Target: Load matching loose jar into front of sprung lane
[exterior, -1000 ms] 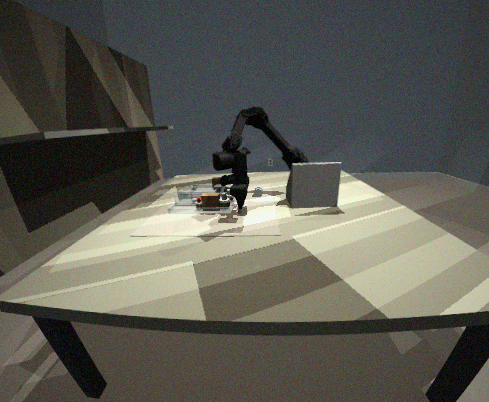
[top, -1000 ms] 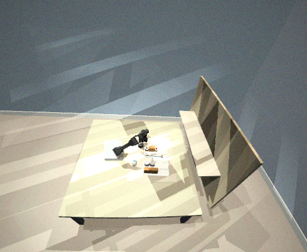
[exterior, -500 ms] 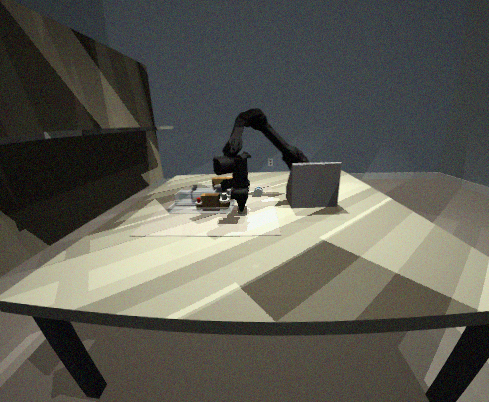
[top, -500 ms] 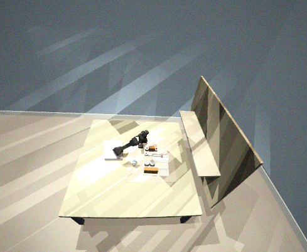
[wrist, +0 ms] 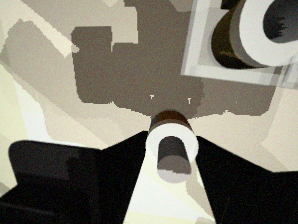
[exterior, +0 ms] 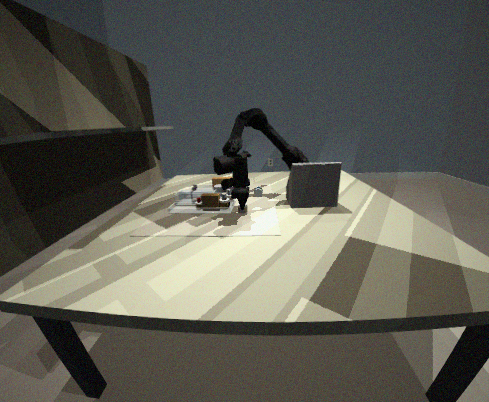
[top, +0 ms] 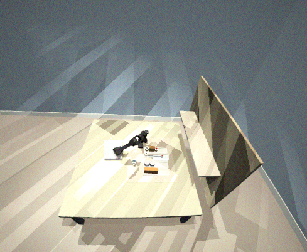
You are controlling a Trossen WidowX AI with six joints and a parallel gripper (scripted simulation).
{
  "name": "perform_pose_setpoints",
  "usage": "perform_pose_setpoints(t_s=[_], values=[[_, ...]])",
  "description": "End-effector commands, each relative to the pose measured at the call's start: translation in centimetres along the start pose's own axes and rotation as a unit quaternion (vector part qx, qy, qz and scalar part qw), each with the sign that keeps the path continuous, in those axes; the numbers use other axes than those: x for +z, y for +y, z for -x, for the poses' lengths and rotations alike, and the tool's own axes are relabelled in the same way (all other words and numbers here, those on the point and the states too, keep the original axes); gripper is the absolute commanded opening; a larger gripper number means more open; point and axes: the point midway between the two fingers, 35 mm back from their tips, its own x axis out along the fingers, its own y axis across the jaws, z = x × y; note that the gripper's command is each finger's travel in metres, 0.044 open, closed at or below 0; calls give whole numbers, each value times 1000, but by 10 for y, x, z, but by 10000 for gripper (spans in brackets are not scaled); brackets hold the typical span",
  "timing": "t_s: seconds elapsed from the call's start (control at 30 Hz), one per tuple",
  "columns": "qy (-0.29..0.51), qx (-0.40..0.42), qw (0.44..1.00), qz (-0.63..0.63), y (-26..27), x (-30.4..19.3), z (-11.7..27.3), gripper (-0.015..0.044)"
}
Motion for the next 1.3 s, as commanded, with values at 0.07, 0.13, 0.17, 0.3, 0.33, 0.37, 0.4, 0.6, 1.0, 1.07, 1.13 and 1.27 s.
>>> perform_pose_setpoints(t_s=[0.07,0.13,0.17,0.3,0.33,0.37,0.4,0.6,1.0,1.07,1.13,1.27], values=[[-4,7,1000,-3,8,6,37,0],[-4,7,1000,-3,9,6,50,0],[-4,7,1000,-3,10,6,57,0],[-4,7,1000,-3,11,4,85,0],[-4,7,1000,-3,11,3,92,0],[-4,6,1000,-3,11,2,97,0],[-4,6,1000,-3,11,2,101,0],[-4,7,1000,-4,6,3,100,0],[-5,10,1000,-17,-69,25,72,0],[-5,9,1000,-19,-81,26,67,0],[-4,7,1000,-22,-94,26,61,0],[-4,3,1000,-28,-119,25,51,0]])
